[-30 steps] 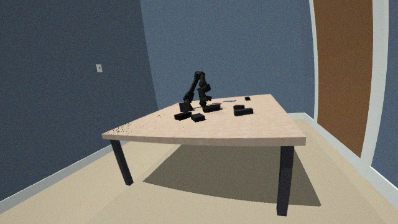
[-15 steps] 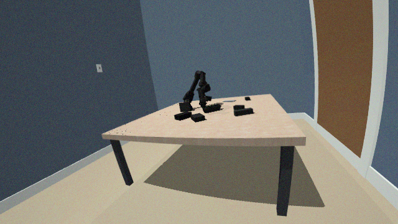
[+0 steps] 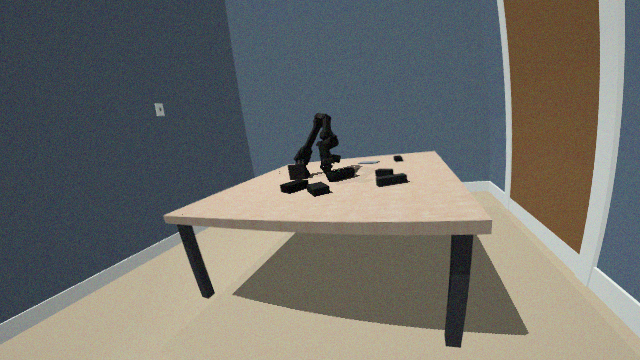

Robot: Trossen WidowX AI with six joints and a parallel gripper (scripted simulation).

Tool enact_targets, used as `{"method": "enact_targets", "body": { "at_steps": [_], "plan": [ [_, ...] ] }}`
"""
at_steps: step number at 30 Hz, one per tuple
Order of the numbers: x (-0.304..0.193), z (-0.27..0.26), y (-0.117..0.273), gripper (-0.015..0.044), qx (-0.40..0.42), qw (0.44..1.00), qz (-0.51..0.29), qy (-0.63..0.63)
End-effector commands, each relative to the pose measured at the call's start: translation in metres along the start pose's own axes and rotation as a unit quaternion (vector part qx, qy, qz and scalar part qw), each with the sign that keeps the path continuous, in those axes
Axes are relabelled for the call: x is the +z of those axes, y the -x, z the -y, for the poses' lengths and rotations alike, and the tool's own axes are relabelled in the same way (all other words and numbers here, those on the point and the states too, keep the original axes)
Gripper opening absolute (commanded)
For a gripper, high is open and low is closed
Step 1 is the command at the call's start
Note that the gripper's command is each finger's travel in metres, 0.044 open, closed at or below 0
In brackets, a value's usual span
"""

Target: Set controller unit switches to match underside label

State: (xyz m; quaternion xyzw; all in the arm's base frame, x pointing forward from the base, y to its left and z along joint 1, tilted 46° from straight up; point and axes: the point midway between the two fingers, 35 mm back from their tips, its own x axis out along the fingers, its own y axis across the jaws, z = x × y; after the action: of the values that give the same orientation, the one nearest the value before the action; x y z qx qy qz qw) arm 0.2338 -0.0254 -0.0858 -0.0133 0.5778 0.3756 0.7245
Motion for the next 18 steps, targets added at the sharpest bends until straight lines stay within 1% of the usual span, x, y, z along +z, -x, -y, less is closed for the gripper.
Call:
{"method": "enact_targets", "body": {
  "at_steps": [1, 18],
  "plan": [
    [0.003, 0.01, 0.0, 0.0, -0.009, 1.0, 0.002, 0.007],
    [0.004, 0.021, -0.003, 0.0, -0.009, 1.0, 0.002, 0.007]
  ]
}}
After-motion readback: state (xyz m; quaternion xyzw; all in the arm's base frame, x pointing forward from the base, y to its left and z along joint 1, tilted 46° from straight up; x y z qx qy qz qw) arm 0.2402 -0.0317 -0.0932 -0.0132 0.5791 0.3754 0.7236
